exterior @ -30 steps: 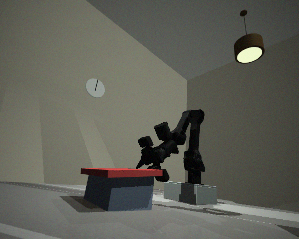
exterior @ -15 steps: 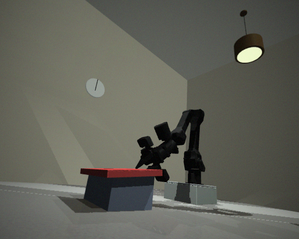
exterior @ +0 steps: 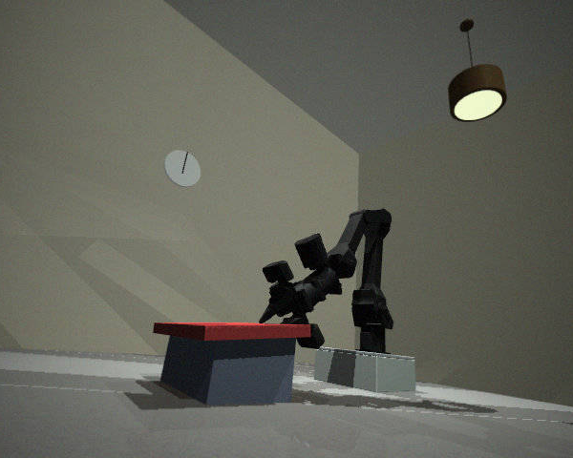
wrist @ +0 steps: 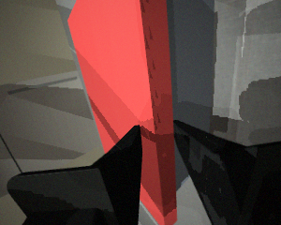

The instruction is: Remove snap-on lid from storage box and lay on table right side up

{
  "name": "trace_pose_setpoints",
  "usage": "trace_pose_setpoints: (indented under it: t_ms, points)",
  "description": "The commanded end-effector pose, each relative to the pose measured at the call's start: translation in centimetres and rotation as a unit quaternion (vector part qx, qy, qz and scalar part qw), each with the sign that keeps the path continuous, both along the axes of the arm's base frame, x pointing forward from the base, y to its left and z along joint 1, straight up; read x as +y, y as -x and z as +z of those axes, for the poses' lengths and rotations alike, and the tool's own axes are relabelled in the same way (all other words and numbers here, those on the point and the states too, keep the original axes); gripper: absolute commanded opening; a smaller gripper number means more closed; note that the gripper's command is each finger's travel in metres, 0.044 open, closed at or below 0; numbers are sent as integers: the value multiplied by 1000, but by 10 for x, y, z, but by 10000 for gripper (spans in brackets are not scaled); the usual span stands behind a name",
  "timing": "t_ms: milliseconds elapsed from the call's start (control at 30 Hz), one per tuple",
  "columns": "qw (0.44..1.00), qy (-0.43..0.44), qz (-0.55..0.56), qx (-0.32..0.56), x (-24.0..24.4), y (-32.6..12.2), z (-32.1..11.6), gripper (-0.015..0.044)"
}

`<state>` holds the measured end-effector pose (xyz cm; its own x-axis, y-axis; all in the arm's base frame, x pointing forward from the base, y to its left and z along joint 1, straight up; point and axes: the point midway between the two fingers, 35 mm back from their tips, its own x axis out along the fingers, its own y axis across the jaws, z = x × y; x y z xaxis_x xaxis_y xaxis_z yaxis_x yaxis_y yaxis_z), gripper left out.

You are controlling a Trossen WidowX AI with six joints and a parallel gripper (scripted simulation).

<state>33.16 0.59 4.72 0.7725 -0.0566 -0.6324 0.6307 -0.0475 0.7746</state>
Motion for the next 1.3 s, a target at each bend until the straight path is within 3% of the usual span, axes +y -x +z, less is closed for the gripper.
trace_pose_setpoints:
  t_ms: [0,1267]
  points:
    - [1000,0,3,0,0,0,3,0]
    - [1000,0,3,0,-1,-12,54,0]
